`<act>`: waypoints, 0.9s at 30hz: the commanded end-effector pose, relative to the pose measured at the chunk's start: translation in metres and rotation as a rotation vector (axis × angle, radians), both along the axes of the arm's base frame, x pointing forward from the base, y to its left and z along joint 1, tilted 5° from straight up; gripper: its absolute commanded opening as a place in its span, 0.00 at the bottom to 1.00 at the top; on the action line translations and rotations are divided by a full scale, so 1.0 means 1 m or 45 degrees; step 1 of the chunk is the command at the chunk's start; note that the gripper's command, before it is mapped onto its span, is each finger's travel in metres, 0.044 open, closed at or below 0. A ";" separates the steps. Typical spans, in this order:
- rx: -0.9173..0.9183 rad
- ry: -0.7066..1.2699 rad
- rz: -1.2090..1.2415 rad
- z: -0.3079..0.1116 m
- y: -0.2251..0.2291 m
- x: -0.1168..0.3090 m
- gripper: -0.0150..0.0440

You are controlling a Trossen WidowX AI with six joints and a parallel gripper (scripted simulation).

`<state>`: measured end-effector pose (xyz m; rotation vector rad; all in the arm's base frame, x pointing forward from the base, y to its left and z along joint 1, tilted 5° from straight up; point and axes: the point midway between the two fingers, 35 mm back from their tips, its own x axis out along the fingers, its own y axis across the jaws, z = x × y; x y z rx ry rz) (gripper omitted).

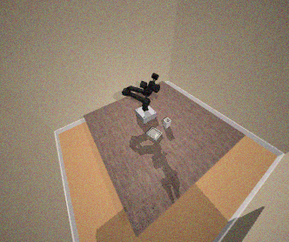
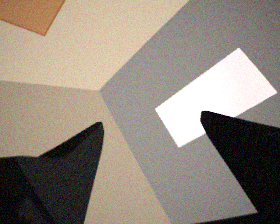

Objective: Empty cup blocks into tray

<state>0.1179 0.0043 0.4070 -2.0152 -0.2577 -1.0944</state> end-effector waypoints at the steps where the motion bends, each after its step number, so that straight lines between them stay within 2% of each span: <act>1: 0.002 0.001 0.008 0.000 0.001 0.001 0.98; 2: 0.009 0.006 0.032 -0.001 0.003 0.002 1.00; 14: 0.226 0.174 0.566 -0.029 0.048 0.040 1.00; 27: 0.611 0.455 1.022 -0.076 0.088 0.074 1.00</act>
